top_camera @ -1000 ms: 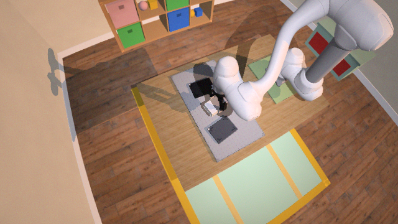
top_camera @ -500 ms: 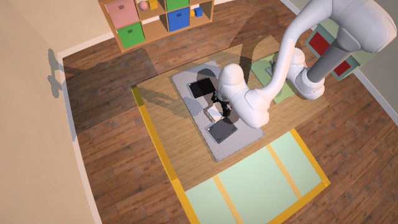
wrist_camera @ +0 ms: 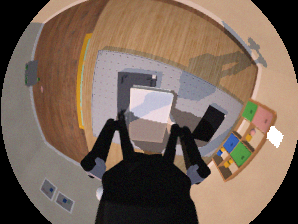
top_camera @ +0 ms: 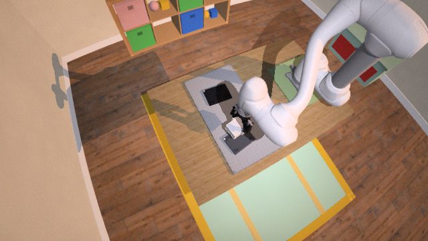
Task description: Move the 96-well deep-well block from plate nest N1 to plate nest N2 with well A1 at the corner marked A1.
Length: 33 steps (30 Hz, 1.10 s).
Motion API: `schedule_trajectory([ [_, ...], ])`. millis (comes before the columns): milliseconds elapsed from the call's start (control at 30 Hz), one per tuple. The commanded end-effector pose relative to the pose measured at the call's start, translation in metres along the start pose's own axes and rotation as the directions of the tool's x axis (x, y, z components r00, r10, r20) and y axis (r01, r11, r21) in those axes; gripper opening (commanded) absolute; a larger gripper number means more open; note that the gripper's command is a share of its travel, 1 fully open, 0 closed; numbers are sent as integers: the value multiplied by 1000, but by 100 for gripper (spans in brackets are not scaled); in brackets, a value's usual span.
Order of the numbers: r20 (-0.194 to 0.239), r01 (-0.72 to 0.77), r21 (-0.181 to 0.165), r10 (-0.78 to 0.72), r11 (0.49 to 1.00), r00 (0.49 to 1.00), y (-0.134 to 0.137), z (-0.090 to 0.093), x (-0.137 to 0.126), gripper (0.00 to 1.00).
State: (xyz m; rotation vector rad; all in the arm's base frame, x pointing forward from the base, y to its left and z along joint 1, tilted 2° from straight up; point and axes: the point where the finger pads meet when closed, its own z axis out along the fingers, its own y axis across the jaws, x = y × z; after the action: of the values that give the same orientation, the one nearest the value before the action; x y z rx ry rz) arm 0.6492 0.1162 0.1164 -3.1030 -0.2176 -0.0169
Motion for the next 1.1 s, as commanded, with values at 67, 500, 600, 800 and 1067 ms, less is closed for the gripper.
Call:
schedule_trajectory([
  [67, 0, 0, 0, 0, 1000, 1000, -14, 0, 3, 0],
  [500, 0, 0, 0, 0, 1000, 1000, -51, 0, 13, 0],
  [600, 0, 0, 0, 0, 1000, 1000, -51, 0, 13, 0],
  [800, 0, 0, 0, 0, 1000, 1000, -51, 0, 13, 0],
  [1067, 0, 0, 0, 0, 1000, 1000, -50, 0, 12, 0],
])
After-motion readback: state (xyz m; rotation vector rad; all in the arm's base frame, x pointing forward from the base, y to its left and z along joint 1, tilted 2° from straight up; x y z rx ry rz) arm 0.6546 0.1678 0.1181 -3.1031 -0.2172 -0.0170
